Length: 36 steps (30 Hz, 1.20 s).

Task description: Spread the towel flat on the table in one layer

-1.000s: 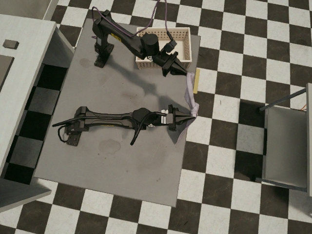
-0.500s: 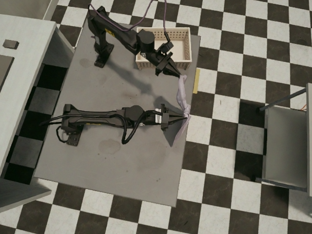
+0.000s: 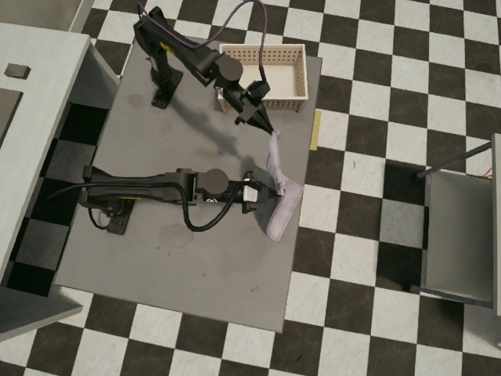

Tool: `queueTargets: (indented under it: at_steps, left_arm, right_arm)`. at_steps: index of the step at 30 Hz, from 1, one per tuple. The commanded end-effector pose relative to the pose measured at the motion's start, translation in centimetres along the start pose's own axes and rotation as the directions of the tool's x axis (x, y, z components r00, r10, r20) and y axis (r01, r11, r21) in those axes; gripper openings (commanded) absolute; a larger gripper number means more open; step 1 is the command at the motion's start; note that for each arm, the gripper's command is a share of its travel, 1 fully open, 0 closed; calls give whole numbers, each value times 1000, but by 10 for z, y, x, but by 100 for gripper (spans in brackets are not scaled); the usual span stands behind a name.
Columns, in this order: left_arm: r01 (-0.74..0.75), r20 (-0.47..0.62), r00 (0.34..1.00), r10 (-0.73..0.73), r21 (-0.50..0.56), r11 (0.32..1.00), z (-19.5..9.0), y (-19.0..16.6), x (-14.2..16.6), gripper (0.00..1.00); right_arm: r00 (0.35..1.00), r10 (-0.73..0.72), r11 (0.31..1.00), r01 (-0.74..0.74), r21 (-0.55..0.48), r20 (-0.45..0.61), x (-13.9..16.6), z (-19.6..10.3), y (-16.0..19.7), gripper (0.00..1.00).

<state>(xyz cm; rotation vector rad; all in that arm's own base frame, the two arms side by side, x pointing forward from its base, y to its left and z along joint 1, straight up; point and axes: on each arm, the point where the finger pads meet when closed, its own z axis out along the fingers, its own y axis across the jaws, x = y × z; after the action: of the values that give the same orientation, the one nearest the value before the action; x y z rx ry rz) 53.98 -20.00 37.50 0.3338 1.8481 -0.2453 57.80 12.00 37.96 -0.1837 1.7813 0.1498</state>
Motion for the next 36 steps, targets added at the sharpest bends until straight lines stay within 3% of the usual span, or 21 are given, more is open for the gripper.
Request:
queueTargets:
  at_steps: [1, 3, 4, 6, 7, 9, 10, 12, 13, 15, 16, 20, 21, 23, 24, 26, 27, 32, 33, 36]
  left_arm:
    - [-1, -88, 996, 2, 9, 1000, -17, -9, 18, 0]
    - [1, -88, 996, -1, 2, 1000, -17, -6, 18, 0]
    - [-6, -143, 990, 10, 25, 1000, -22, -19, 33, 0]
    - [-6, -143, 990, 10, 27, 1000, -22, -19, 33, 0]
    - [-11, -195, 981, 20, 45, 999, -29, -29, 41, 0]
    - [-11, -183, 983, 19, 46, 999, -30, -29, 36, 0]
    - [-17, -245, 969, 33, 65, 998, -36, -39, 48, 0]
    - [-17, -245, 969, 33, 65, 998, -36, -40, 48, 0]
    - [-23, -318, 947, 49, 86, 996, -41, -50, 65, 0]
    - [-23, -318, 947, 49, 86, 996, -41, -50, 65, 0]
    - [-30, -415, 907, 72, 107, 994, -35, -62, 98, 0]
    - [-28, -415, 907, 67, 100, 995, -34, -58, 98, 0]
    - [-37, -486, 869, 97, 131, 991, -40, -73, 124, 0]
    - [-37, -485, 869, 97, 132, 991, -40, -73, 123, 0]
    - [-44, -554, 823, 124, 155, 987, -46, -84, 152, 0]
    - [-44, -554, 823, 124, 156, 987, -46, -84, 152, 0]
    - [-51, -598, 787, 151, 181, 982, -52, -95, 170, 0]
    - [-59, -596, 784, 174, 207, 977, -67, -105, 174, 0]
    - [-67, -571, 798, 192, 233, 970, -69, -118, 187, 0]
    - [-67, -571, 798, 192, 233, 970, -69, -118, 187, 0]
  right_arm:
    - [996, 1, 1000, 2, 26, -91, 1, -22, -10, 0]
    - [992, 1, 1000, 2, 23, -126, 18, -9, -10, 0]
    - [987, 2, 1000, 2, 26, -160, 17, -32, -11, 0]
    - [987, 2, 1000, 2, 26, -160, 17, -32, -11, 0]
    - [969, 5, 1000, 2, 28, -245, 37, -41, -12, 0]
    - [969, 5, 1000, 2, 28, -248, 39, -41, -12, 0]
    - [946, 7, 1000, 2, 30, -325, 55, -51, -14, 0]
    - [946, 8, 1000, 2, 30, -323, 52, -52, -14, 0]
    - [916, 10, 1000, 2, 31, -401, 70, -62, -15, 0]
    - [899, 12, 999, 2, 32, -438, 84, -52, -15, 0]
    - [874, 15, 999, 2, 35, -485, 90, -72, -17, 0]
    - [874, 11, 1000, 3, 28, -485, 90, -72, -13, 0]
    - [813, 21, 999, 1, 38, -582, 125, -84, -18, 0]
    - [813, 21, 999, 1, 37, -582, 125, -84, -18, 0]
    - [772, 26, 999, 1, 41, -635, 144, -96, -19, 0]
    - [772, 26, 999, 1, 41, -635, 144, -95, -19, 0]
    - [736, 31, 999, 0, 45, -677, 163, -107, -21, 0]
    - [753, 34, 999, -1, 50, -657, 177, -115, -22, 0]
    - [753, 38, 999, -3, 55, -657, 196, -126, -24, 0]
    - [753, 38, 999, -3, 55, -657, 196, -126, -24, 0]
